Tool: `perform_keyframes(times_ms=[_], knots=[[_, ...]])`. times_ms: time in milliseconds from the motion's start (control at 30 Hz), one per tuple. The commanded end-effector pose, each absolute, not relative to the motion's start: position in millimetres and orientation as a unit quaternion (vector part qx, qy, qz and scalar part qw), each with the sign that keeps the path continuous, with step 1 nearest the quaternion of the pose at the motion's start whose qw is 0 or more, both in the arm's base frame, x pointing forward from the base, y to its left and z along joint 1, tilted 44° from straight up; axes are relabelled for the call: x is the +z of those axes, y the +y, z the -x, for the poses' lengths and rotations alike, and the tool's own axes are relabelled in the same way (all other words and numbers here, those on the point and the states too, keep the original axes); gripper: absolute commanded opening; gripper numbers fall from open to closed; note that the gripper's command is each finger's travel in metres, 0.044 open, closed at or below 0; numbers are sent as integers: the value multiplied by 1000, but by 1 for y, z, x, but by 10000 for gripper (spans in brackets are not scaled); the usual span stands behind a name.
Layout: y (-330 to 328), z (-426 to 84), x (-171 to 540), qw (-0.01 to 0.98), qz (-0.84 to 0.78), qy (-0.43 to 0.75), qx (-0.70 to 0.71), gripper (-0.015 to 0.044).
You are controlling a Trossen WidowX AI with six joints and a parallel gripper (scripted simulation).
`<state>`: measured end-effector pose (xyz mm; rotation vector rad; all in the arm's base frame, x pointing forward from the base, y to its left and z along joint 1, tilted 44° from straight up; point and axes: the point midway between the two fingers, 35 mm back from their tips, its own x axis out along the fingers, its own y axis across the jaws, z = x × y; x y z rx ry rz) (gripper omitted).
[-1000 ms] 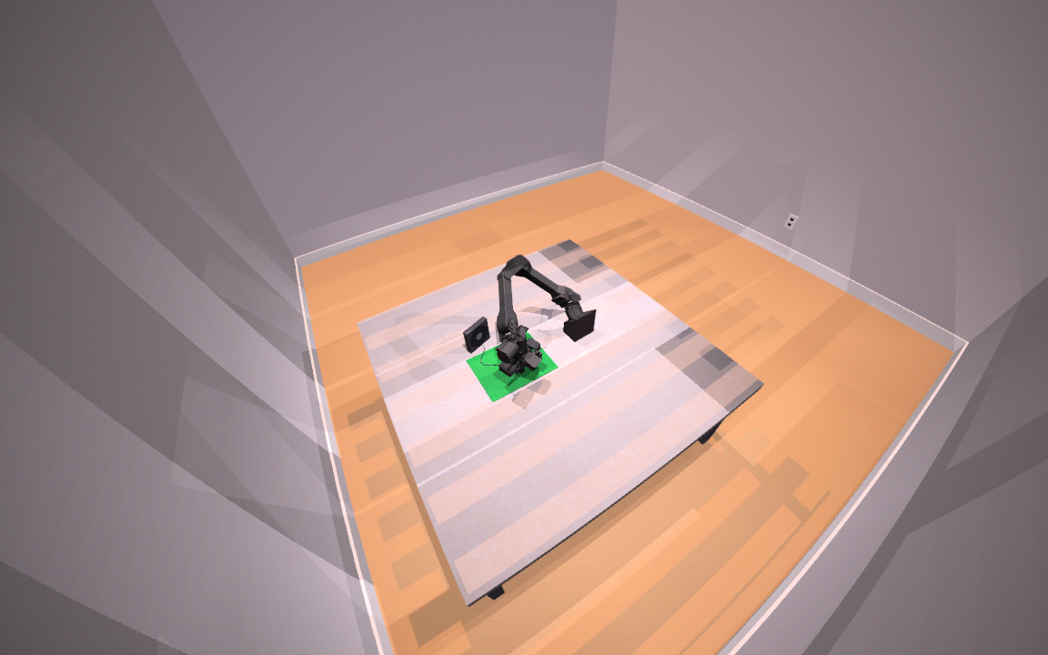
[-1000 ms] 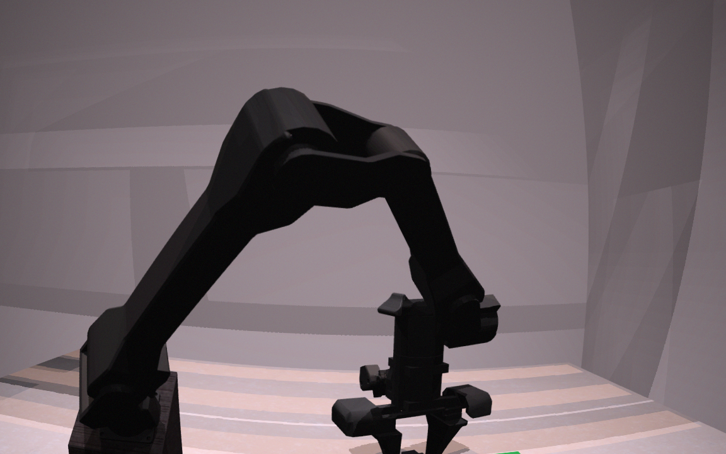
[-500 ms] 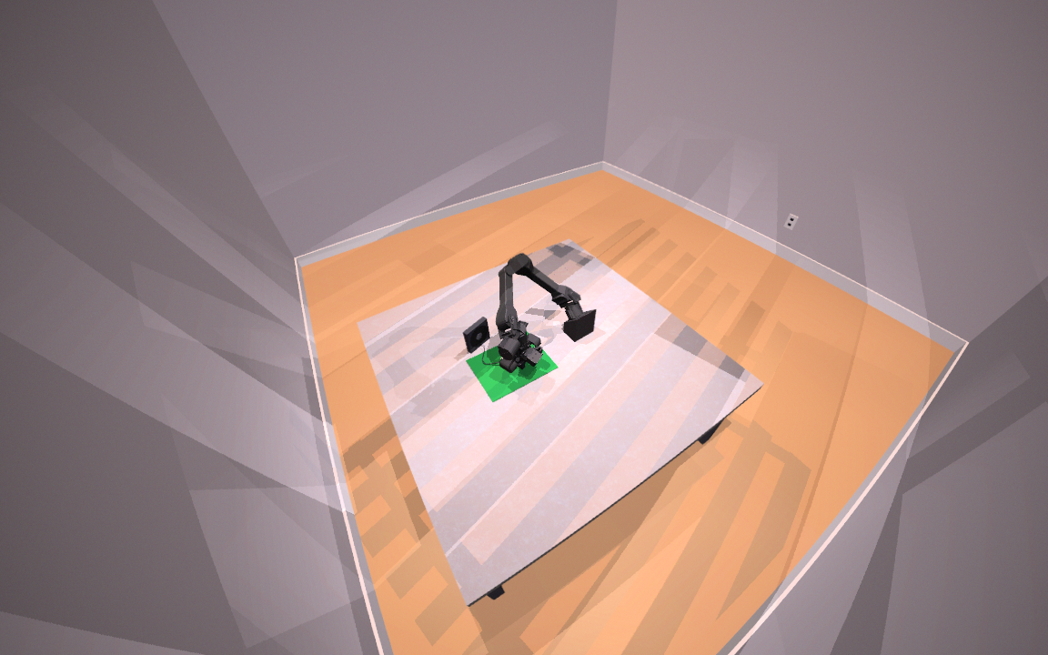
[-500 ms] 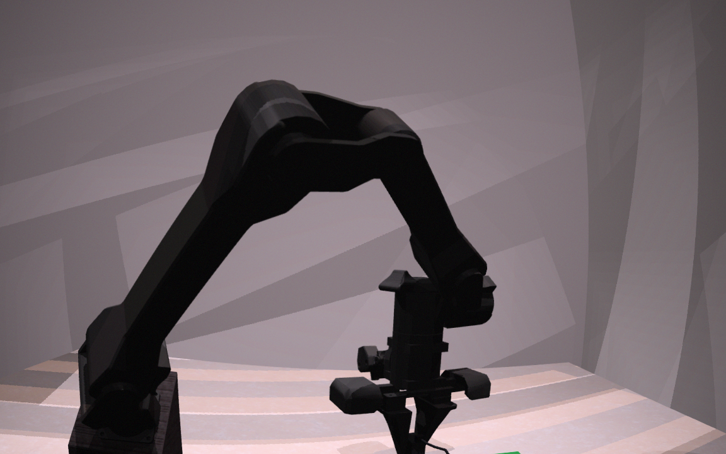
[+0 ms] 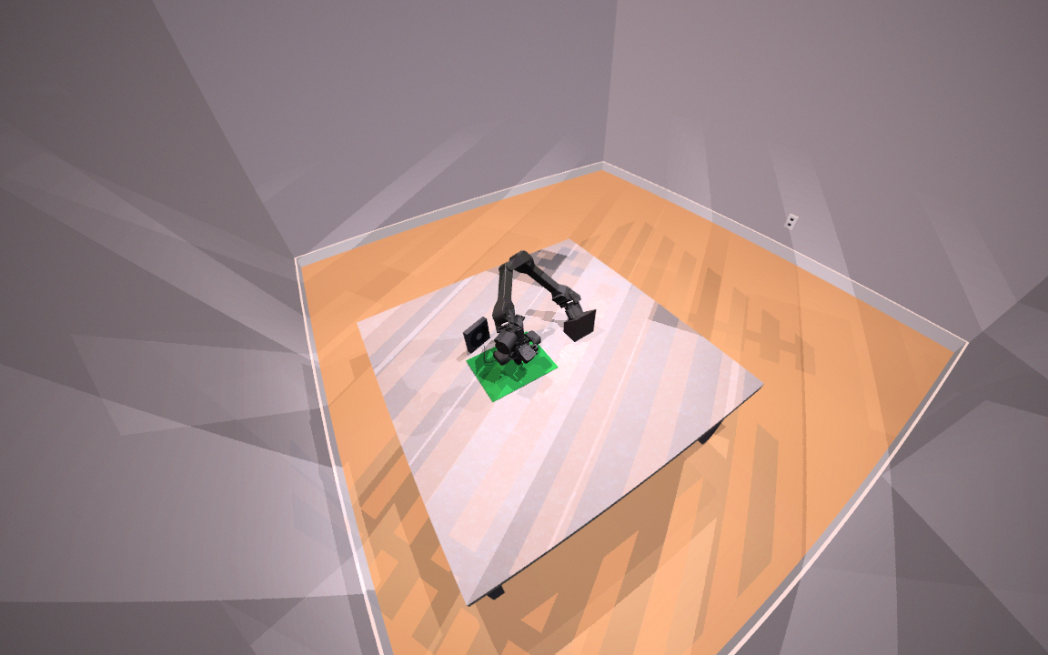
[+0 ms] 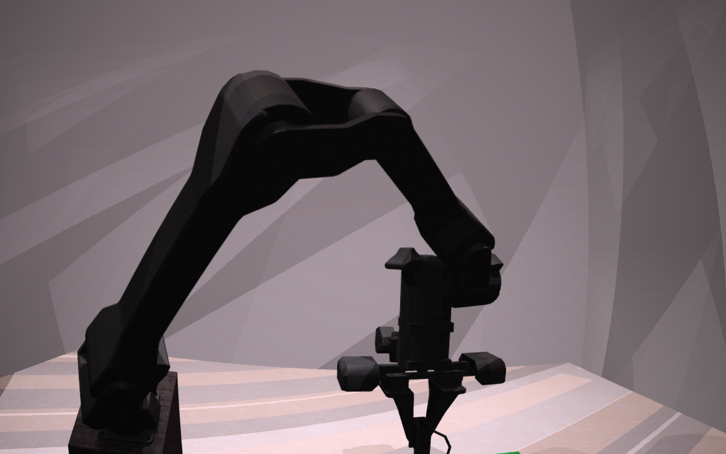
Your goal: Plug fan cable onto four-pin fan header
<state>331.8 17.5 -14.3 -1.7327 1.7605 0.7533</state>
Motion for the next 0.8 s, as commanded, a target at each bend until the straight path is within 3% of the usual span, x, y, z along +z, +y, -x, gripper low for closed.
perform_keyframes(times_ms=[0, 767], knots=[[12, -333, -9, 318, 624, 673, 236, 0], [-17, -339, 18, 536, 452, 712, -45, 0]])
